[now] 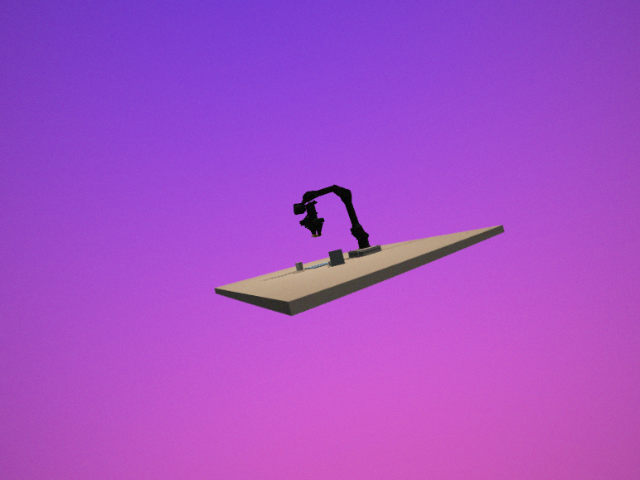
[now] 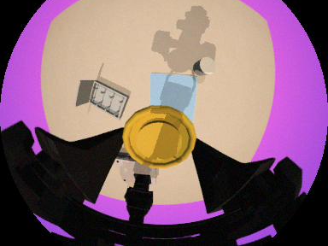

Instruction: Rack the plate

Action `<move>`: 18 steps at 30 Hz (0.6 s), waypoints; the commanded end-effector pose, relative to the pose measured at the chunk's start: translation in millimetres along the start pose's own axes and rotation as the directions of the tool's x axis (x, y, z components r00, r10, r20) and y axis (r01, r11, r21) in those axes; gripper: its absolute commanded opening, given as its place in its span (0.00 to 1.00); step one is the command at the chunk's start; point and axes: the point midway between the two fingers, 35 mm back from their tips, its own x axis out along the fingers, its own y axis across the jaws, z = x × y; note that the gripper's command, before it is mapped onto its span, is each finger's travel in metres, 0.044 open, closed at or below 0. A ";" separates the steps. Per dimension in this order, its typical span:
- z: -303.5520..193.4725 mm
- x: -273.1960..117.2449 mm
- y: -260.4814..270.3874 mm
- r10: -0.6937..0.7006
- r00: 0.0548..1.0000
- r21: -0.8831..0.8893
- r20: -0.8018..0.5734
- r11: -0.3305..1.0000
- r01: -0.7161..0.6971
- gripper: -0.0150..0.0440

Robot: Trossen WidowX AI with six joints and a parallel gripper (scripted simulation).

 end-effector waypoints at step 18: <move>-29.3 14.9 85.9 0.093 0.996 0.271 0.015 0.958 -0.093 0.25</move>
